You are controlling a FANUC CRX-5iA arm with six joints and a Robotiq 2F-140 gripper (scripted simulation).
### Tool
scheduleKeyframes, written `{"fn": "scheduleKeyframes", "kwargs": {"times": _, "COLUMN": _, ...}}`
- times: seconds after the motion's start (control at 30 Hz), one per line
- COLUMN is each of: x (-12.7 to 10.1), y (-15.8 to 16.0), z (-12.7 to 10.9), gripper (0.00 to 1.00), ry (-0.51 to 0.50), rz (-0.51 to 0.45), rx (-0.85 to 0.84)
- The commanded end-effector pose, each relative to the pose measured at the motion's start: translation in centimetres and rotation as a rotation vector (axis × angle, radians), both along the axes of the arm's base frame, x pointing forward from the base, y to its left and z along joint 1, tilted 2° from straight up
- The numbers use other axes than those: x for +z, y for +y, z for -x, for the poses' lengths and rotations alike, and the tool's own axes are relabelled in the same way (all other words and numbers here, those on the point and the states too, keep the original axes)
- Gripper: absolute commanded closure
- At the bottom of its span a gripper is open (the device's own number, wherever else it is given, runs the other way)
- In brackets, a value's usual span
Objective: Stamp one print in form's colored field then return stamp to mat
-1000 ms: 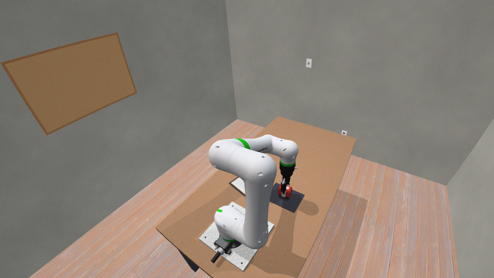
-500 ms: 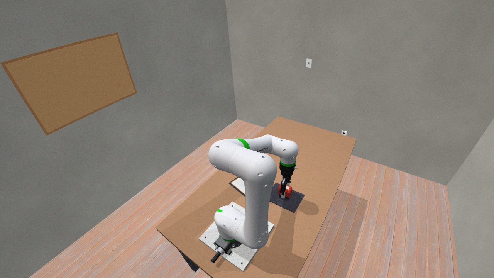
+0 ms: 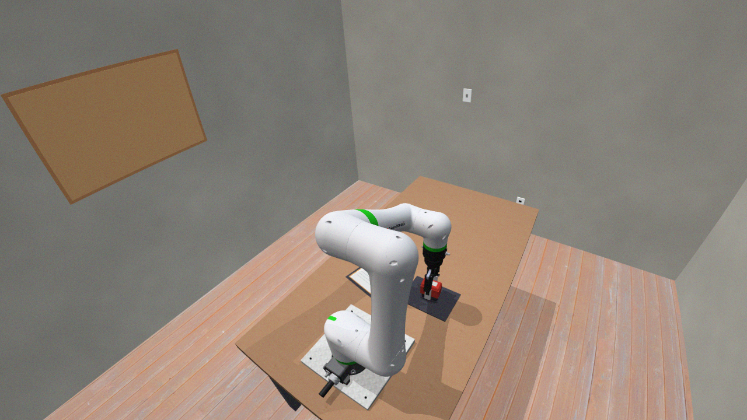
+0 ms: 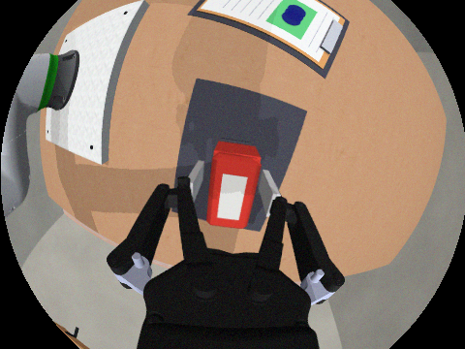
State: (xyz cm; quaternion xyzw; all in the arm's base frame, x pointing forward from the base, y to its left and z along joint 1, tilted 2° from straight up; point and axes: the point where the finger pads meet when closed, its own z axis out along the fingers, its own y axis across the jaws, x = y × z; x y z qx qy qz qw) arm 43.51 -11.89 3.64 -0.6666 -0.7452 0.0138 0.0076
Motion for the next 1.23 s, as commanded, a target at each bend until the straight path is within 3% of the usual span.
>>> {"fn": "scheduleKeyframes", "kwargs": {"times": 0.0, "x": 0.0, "y": 0.0, "z": 0.0, "gripper": 0.49, "ry": 0.0, "rz": 0.0, "rx": 0.0}}
{"fn": "scheduleKeyframes", "kwargs": {"times": 0.3, "x": 0.4, "y": 0.0, "z": 0.0, "gripper": 0.49, "ry": 0.0, "rz": 0.0, "rx": 0.0}}
{"fn": "scheduleKeyframes", "kwargs": {"times": 0.5, "x": 7.8, "y": 0.1, "z": -0.2, "gripper": 0.49, "ry": 0.0, "rz": 0.0, "rx": 0.0}}
{"fn": "scheduleKeyframes", "kwargs": {"times": 0.57, "x": 9.0, "y": 0.1, "z": -0.3, "gripper": 0.49, "ry": 0.0, "rz": 0.0, "rx": 0.0}}
{"fn": "scheduleKeyframes", "kwargs": {"times": 1.2, "x": 9.0, "y": 0.1, "z": -0.3, "gripper": 0.49, "ry": 0.0, "rz": 0.0, "rx": 0.0}}
